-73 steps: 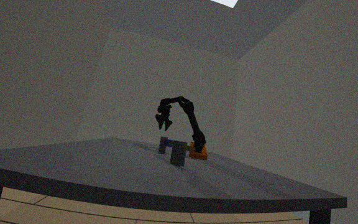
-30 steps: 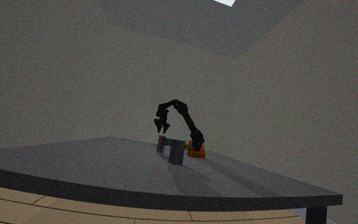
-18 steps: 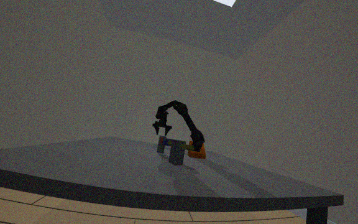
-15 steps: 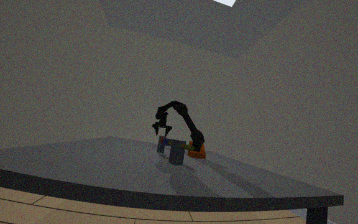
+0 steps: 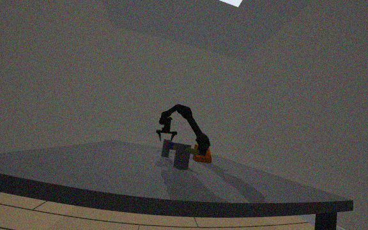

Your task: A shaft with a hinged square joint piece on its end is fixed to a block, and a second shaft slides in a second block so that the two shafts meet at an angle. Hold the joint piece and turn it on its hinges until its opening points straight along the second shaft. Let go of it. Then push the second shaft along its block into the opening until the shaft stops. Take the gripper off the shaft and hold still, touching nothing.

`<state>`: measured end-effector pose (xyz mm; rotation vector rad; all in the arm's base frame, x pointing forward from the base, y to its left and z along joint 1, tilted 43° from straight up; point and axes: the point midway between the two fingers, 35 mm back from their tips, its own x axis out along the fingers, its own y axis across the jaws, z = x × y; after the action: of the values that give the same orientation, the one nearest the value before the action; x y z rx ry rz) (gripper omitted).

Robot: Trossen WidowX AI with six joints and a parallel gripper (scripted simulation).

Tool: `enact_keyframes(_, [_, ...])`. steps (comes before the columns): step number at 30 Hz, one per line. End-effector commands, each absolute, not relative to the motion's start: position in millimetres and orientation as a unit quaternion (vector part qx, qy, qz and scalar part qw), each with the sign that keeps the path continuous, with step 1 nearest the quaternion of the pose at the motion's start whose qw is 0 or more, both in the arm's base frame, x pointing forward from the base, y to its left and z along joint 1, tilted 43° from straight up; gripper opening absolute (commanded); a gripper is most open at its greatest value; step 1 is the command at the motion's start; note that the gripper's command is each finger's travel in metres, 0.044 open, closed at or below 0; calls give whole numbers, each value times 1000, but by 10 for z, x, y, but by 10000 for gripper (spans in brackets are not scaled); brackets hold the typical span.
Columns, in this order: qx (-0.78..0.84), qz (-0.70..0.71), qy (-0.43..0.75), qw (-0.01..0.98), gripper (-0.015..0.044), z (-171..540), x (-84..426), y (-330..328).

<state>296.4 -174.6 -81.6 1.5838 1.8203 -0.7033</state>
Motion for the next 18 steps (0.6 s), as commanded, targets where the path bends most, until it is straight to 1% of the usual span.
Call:
enact_keyframes(1, [602, -276, 686, 301, 440, -831, 2959, -1741])
enact_keyframes(18, [602, -276, 686, 301, 440, -1015, 2940, -1577])
